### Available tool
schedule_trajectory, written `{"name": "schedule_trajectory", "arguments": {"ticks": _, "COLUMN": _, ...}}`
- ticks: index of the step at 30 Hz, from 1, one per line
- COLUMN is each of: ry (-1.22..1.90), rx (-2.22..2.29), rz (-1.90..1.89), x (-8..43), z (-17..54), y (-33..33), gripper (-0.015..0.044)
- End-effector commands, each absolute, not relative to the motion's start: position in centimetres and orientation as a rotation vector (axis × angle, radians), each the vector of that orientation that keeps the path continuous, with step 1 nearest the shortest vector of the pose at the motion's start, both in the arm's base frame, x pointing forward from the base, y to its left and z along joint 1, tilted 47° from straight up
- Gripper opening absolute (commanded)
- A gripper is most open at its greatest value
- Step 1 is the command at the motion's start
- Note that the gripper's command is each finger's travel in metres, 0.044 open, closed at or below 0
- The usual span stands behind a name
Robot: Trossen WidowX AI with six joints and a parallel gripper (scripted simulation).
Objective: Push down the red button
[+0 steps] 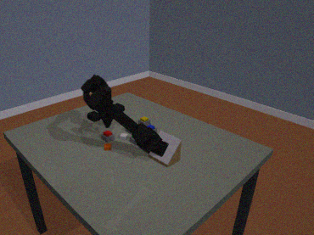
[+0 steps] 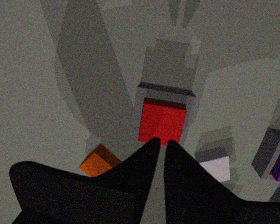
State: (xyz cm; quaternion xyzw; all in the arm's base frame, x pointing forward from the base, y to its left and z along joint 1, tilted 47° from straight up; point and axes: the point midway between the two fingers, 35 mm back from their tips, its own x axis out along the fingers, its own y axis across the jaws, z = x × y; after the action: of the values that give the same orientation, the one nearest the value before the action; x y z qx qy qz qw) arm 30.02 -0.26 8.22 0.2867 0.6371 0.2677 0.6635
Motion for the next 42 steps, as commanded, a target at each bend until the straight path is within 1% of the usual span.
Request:
{"name": "schedule_trajectory", "arguments": {"ticks": 1, "ry": 1.439, "rx": 0.653, "rz": 0.605, "x": 30.1, "z": 8.2, "y": -0.1, "gripper": 0.0020}}
{"name": "schedule_trajectory", "arguments": {"ticks": 22, "ry": 1.438, "rx": 0.654, "rz": 0.606, "x": 30.2, "z": 6.0, "y": 2.3, "gripper": 0.0020}}
{"name": "schedule_trajectory", "arguments": {"ticks": 42, "ry": 1.438, "rx": 0.654, "rz": 0.606, "x": 30.2, "z": 5.9, "y": 2.3, "gripper": 0.0020}}
